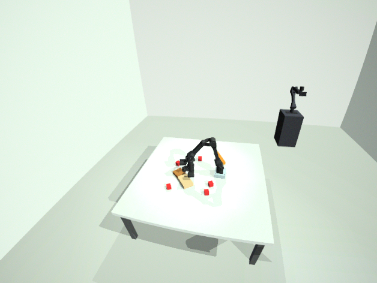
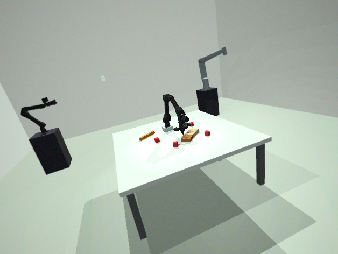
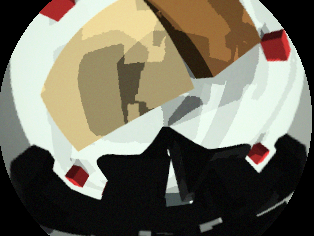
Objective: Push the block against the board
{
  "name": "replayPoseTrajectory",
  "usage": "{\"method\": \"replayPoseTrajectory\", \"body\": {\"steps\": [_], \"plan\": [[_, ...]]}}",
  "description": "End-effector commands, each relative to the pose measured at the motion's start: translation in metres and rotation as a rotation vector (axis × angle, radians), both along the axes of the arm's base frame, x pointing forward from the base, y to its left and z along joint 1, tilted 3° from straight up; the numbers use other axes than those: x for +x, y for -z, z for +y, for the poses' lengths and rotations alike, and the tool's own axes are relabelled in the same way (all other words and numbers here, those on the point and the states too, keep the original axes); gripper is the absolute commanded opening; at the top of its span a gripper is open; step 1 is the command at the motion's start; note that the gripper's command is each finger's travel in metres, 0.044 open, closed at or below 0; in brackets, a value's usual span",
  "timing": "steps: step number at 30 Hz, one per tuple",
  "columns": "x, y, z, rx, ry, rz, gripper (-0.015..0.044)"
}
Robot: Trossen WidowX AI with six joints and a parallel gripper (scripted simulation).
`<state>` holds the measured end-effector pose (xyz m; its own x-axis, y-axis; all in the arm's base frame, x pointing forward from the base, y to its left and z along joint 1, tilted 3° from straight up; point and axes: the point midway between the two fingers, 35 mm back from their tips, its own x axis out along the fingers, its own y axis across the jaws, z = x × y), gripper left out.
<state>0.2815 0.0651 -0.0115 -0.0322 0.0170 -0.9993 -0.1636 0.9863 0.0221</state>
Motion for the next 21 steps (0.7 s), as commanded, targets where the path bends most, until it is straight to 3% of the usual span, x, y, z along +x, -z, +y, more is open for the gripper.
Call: {"method": "replayPoseTrajectory", "body": {"steps": [1, 12, 16, 21], "plan": [[-0.006, -0.001, 0.000, 0.005, 0.006, -0.004, 0.0000], [-0.017, -0.001, -0.004, 0.000, 0.000, 0.002, 0.0000], [-0.016, -0.051, -0.005, 0.004, 0.006, -0.003, 0.0000], [-0.016, -0.054, -0.005, 0.004, 0.006, -0.004, 0.0000]]}}
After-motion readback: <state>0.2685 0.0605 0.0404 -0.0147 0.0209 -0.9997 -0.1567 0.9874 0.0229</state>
